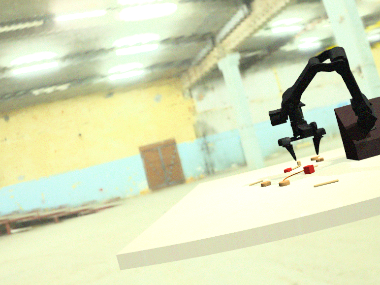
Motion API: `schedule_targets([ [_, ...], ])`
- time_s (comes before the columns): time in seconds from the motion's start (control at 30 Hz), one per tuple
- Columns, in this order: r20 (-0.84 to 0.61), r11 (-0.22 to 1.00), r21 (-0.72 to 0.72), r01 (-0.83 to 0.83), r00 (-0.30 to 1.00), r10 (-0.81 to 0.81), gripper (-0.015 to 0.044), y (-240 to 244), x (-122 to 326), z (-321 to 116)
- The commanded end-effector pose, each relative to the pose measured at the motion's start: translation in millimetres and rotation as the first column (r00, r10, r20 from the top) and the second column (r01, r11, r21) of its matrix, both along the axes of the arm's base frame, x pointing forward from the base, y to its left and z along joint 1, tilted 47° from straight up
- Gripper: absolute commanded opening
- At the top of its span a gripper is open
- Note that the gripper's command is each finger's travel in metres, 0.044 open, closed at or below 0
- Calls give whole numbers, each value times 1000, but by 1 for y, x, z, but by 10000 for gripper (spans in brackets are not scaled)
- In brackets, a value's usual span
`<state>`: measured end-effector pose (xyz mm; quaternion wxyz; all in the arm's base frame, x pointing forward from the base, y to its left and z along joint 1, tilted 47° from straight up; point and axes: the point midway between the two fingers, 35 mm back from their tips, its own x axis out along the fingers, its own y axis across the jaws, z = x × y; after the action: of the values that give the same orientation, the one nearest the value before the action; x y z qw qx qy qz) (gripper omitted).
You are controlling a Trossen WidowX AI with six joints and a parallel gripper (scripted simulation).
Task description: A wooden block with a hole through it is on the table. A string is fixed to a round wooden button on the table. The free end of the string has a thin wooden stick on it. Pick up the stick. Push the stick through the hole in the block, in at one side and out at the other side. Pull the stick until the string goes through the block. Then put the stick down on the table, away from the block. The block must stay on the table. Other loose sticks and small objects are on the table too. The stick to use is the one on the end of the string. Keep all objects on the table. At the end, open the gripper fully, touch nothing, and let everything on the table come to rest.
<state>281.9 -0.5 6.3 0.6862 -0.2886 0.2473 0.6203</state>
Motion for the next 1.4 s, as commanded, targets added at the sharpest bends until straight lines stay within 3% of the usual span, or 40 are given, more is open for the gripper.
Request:
schedule_targets([
  [0.0, 9, 1000, 8, -9, 1000, 9, 440, 3, -2, 1],
  [0.23, -3, 1000, 10, 3, 1000, -2, 440, 3, -2, 1],
  [0.4, -313, 952, 8, 306, 905, -288, 440, 1, -1, 3],
  [0.53, -561, 833, -78, 548, 666, -492, 440, -1, 0, 5],
  [0.73, -776, 563, -324, 761, 126, -618, 440, -4, 1, 8],
  [0.87, -782, 369, -523, 768, -261, -566, 440, -6, 2, 10],
  [1.07, -691, 208, -703, 680, -583, -428, 440, -8, 3, 12],
  [1.23, -561, 109, -825, 554, -782, -273, 440, -9, 4, 14],
  [1.37, -553, 105, -831, 547, -790, -264, 440, -9, 4, 14],
])
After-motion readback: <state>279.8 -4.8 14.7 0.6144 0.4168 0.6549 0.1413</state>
